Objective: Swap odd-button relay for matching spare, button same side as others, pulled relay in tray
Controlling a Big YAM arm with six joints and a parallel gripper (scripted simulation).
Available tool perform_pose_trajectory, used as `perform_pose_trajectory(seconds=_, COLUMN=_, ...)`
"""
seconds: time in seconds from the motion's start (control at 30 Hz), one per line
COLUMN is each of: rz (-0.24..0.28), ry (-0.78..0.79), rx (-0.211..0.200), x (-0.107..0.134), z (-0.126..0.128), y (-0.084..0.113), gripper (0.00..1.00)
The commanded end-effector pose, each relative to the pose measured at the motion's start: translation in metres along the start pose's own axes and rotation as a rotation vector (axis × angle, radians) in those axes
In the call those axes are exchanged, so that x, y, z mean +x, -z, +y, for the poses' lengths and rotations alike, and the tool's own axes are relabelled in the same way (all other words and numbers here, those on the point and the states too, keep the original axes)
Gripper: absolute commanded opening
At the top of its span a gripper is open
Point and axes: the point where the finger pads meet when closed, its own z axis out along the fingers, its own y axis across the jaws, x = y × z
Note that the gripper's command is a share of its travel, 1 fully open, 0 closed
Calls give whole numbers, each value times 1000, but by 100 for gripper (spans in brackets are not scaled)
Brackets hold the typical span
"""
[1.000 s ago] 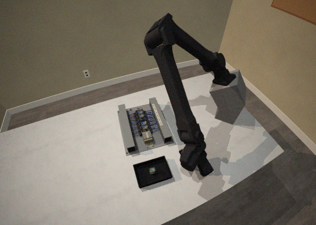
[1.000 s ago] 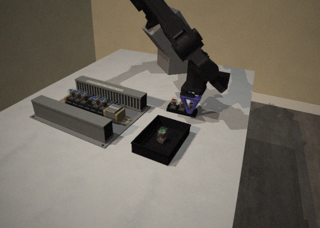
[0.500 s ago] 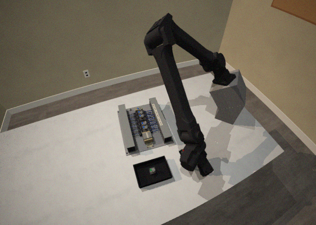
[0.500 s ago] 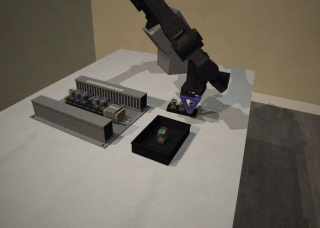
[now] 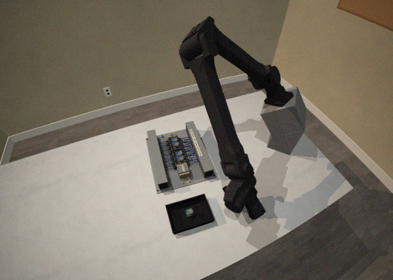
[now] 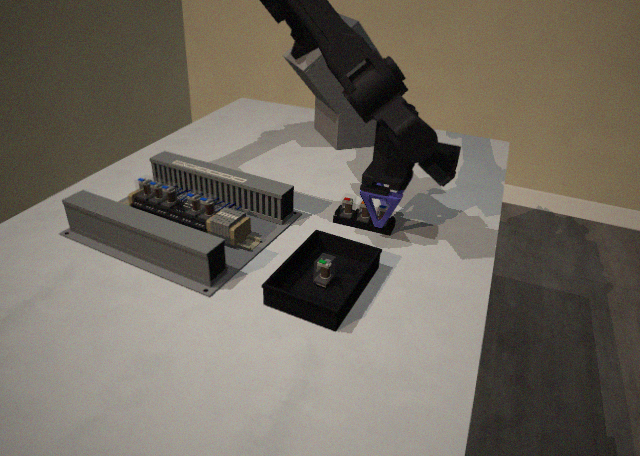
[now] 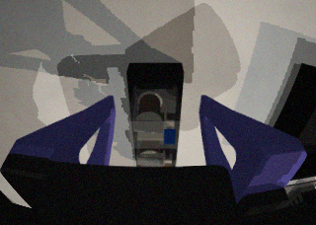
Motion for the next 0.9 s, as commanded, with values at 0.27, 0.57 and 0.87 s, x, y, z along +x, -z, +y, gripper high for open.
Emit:
perform_pose_trajectory(seconds=0.27, rz=-25, ry=3, rx=27, x=-8, z=-11, y=19, gripper=59)
perform_pose_trajectory(seconds=0.57, rz=-25, ry=3, rx=27, x=-8, z=-11, y=19, gripper=59)
perform_pose_trajectory(seconds=0.87, rz=-23, ry=5, rx=24, x=-7, z=-8, y=19, gripper=59)
